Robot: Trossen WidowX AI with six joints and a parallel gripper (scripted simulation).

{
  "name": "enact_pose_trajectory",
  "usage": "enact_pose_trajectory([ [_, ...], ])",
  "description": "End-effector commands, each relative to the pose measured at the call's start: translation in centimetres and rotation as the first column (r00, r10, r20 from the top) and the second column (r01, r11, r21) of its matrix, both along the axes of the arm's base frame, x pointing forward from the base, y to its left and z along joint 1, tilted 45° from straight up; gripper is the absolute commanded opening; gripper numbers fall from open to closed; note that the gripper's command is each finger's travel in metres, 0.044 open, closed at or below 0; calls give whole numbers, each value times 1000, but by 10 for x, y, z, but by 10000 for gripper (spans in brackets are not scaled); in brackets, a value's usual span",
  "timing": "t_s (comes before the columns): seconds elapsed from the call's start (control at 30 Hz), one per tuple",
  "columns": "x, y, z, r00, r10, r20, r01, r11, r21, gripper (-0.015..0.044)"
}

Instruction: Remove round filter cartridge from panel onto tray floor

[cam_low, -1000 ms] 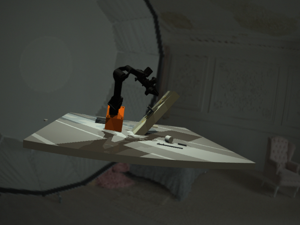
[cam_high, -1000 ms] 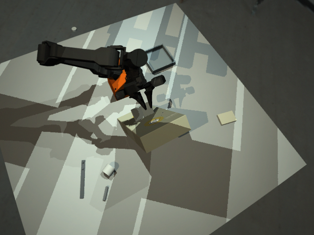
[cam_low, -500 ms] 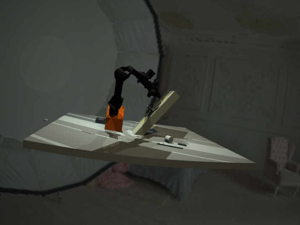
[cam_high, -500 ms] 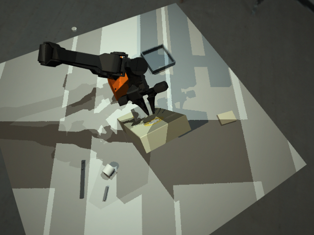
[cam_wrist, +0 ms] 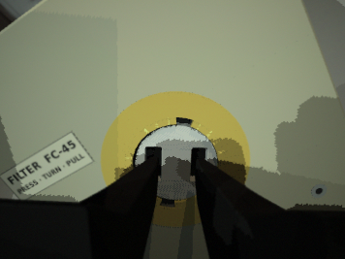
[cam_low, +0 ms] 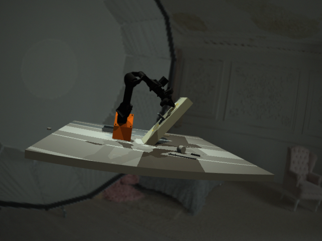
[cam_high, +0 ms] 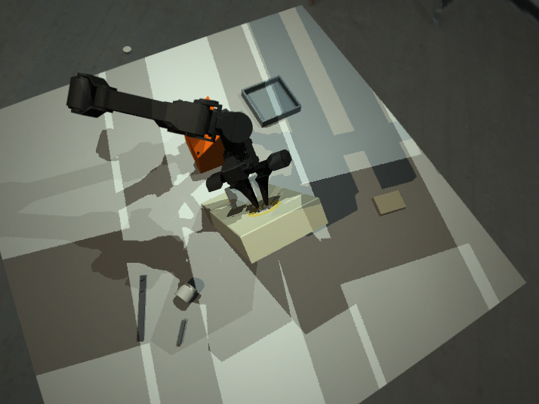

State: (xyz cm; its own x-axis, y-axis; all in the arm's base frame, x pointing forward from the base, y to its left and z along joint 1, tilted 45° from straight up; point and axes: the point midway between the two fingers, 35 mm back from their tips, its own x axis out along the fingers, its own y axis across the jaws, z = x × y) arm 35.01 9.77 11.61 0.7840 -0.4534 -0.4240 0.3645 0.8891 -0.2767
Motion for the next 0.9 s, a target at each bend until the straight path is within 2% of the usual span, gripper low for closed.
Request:
enact_pose_trajectory([
  [0.0,0,-1,-5,1000,6,-10,-6,1000,-6,91],
  [0.87,2,0,-3,1000,6,-10,-6,1000,-6,91],
])
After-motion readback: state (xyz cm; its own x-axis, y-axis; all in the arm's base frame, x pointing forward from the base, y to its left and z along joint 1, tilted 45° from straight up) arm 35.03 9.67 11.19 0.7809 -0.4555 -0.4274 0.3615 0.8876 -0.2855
